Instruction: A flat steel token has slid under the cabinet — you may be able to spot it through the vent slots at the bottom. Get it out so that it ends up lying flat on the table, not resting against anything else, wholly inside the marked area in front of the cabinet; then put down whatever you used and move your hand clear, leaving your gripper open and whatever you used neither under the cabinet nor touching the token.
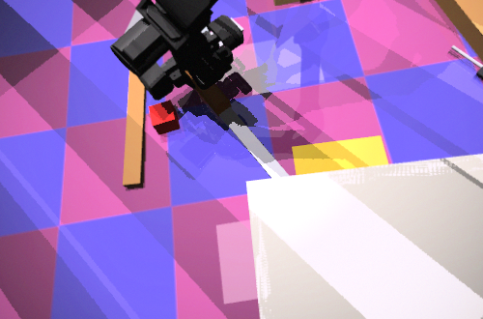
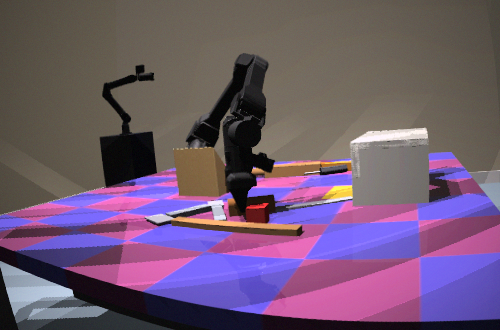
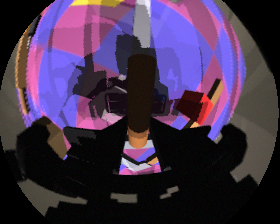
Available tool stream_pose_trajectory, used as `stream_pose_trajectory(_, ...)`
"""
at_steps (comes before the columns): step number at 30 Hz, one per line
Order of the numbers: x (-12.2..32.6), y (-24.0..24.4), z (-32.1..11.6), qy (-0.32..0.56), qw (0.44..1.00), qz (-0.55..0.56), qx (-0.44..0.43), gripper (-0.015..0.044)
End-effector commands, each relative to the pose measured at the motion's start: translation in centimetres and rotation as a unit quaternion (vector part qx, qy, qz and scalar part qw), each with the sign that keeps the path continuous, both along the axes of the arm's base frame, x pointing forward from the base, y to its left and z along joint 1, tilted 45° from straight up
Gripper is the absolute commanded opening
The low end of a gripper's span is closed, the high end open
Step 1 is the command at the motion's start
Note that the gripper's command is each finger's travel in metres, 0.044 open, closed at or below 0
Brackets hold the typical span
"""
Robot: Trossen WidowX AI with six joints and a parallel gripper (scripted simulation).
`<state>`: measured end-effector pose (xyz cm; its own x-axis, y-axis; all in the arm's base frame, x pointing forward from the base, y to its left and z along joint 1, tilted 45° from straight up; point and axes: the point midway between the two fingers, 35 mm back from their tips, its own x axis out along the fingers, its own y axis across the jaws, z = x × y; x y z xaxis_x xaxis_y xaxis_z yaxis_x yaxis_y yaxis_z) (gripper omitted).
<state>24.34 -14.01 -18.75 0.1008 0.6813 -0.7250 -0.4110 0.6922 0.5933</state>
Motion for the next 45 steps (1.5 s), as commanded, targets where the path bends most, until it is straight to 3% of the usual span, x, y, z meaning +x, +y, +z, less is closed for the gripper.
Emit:
stream_pose_trajectory(1, 1.0, 0.2, 0.4, 0.002, 1.0, -0.004, 0.001, 0.0)
stream_pose_trajectory(45, 9.2, 2.2, 3.4, 0.005, 1.0, -0.009, 0.004, 0.0)
